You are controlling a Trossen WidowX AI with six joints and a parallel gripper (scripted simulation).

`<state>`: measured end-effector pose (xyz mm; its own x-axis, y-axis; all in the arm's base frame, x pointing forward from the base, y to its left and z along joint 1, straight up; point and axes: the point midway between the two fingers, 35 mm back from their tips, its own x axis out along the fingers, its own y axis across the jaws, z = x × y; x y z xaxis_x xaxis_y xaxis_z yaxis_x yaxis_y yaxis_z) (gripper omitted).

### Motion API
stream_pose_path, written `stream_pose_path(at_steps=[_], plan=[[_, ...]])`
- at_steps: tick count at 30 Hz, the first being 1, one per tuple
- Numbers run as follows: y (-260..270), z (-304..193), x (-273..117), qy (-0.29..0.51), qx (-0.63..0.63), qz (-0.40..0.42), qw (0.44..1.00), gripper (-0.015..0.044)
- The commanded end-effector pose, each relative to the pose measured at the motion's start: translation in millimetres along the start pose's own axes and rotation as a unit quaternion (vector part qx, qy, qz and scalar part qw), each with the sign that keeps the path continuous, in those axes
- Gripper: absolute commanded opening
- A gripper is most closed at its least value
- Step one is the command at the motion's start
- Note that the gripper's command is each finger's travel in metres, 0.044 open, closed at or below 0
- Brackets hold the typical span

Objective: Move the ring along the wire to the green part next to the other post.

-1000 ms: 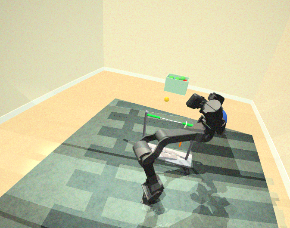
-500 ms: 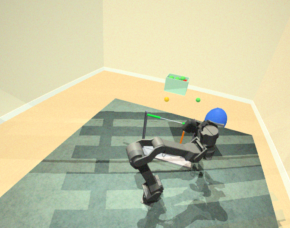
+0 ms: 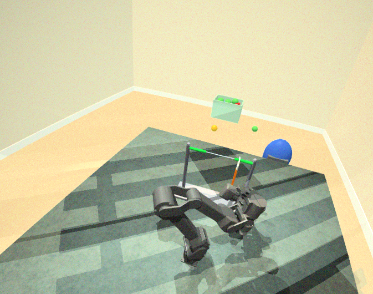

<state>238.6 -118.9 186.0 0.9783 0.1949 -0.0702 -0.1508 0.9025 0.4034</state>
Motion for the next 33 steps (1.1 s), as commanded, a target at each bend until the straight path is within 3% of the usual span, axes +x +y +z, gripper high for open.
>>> stream_pose_path(at_steps=[1, 10, 33], plan=[[-1.7, -28.9, -6.9, 0.009, -0.005, -0.018, 1.0, 0.016], [1.7, -96.1, -23.3, 0.033, -0.019, -0.044, 0.998, 0.016], [17.5, -52.0, 25.3, 0.032, -0.202, -0.079, 0.976, 0.016]])
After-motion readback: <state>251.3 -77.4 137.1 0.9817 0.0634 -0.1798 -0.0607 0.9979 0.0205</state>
